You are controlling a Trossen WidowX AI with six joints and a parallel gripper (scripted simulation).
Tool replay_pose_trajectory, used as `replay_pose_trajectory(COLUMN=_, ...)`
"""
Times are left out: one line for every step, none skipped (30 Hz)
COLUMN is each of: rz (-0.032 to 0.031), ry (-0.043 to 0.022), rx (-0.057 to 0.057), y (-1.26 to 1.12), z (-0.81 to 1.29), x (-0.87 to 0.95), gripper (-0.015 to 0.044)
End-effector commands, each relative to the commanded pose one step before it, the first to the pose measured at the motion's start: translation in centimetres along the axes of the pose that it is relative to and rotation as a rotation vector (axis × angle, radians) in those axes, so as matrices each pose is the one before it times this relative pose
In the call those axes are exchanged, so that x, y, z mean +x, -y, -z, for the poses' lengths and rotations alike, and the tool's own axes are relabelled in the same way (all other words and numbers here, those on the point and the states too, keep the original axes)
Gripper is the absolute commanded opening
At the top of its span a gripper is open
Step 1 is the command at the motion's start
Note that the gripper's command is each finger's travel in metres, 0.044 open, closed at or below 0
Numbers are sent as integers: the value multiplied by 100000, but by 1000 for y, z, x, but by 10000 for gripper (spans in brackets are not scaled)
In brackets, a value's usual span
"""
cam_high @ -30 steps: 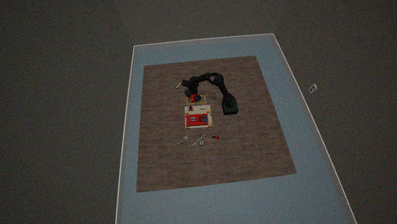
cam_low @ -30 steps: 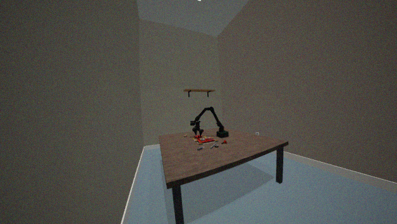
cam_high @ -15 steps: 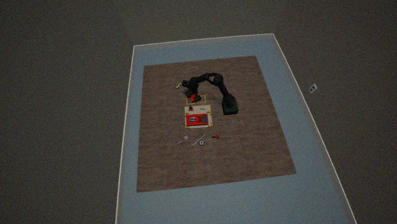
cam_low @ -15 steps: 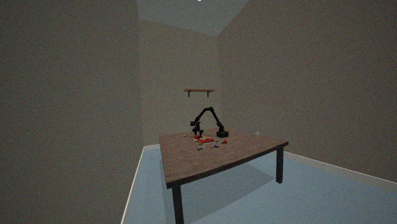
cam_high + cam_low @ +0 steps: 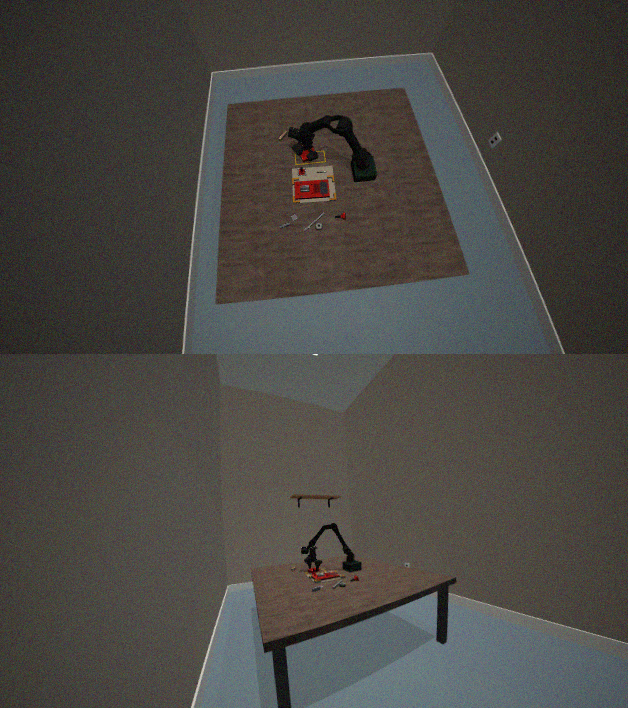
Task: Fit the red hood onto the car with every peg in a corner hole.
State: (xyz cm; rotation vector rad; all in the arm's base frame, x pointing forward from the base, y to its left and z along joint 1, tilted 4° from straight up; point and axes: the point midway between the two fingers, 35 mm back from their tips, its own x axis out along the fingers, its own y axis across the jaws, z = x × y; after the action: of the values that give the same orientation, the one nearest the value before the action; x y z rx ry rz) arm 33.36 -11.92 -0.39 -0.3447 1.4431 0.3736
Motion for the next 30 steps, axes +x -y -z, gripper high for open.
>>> replay_pose_trajectory(rz=-29, ry=-425, rx=484, y=-68, z=122, x=330, gripper=440)
replay_pose_trajectory(rz=-1, ry=0, rx=0, y=-1, z=1, x=49, gripper=440)
replay_pose_trajectory(rz=-1, ry=0, rx=0, y=-1, z=1, x=49, gripper=440)
replay_pose_trajectory(rz=-1, ry=0, rx=0, y=-1, z=1, x=49, gripper=440)
replay_pose_trajectory(rz=29, ry=425, rx=-522, y=67, z=-122, x=-282, gripper=414)
replay_pose_trajectory(rz=0, ry=0, rx=0, y=0, z=0, x=0, gripper=387)
replay_pose_trajectory(rz=0, ry=0, rx=0, y=0, z=0, x=0, gripper=361)
replay_pose_trajectory(rz=0, ry=0, rx=0, y=0, z=0, x=0, gripper=335)
replay_pose_trajectory(rz=0, ry=0, rx=0, y=0, z=0, x=0, gripper=328)
replay_pose_trajectory(rz=0, ry=0, rx=0, y=0, z=0, x=0, gripper=322)
replay_pose_trajectory(rz=0, ry=0, rx=0, y=0, z=0, x=0, gripper=315)
replay_pose_trajectory(rz=0, ry=0, rx=0, y=0, z=0, x=0, gripper=308)
replay_pose_trajectory(rz=0, ry=0, rx=0, y=0, z=0, x=0, gripper=302)
replay_pose_trajectory(rz=0, ry=0, rx=0, y=0, z=0, x=0, gripper=295)
replay_pose_trajectory(rz=0, ry=0, rx=0, y=0, z=0, x=0, gripper=288)
replay_pose_trajectory(rz=0, ry=0, rx=0, y=0, z=0, x=0, gripper=282)
replay_pose_trajectory(rz=0, ry=0, rx=0, y=0, z=0, x=0, gripper=275)
replay_pose_trajectory(rz=-39, ry=-107, rx=16, y=-12, z=23, x=9, gripper=249)
replay_pose_trajectory(rz=1, ry=0, rx=0, y=0, z=0, x=-53, gripper=222)
replay_pose_trajectory(rz=1, ry=0, rx=0, y=0, z=0, x=-56, gripper=196)
replay_pose_trajectory(rz=1, ry=0, rx=0, y=1, z=-1, x=-89, gripper=170)
replay_pose_trajectory(rz=1, ry=0, rx=0, y=1, z=-1, x=-131, gripper=144)
replay_pose_trajectory(rz=2, ry=0, rx=0, y=1, z=-1, x=-165, gripper=117)
replay_pose_trajectory(rz=2, ry=0, rx=0, y=1, z=-1, x=-192, gripper=91)
replay_pose_trajectory(rz=2, ry=0, rx=0, y=1, z=-2, x=-217, gripper=65)
replay_pose_trajectory(rz=2, ry=0, rx=0, y=1, z=-1, x=-155, gripper=39)
replay_pose_trajectory(rz=2, ry=0, rx=0, y=1, z=-2, x=-188, gripper=12)
replay_pose_trajectory(rz=2, ry=0, rx=0, y=2, z=-2, x=-240, gripper=0)
replay_pose_trajectory(rz=3, ry=0, rx=0, y=2, z=-2, x=-288, gripper=0)
replay_pose_trajectory(rz=3, ry=0, rx=0, y=2, z=-2, x=-311, gripper=0)
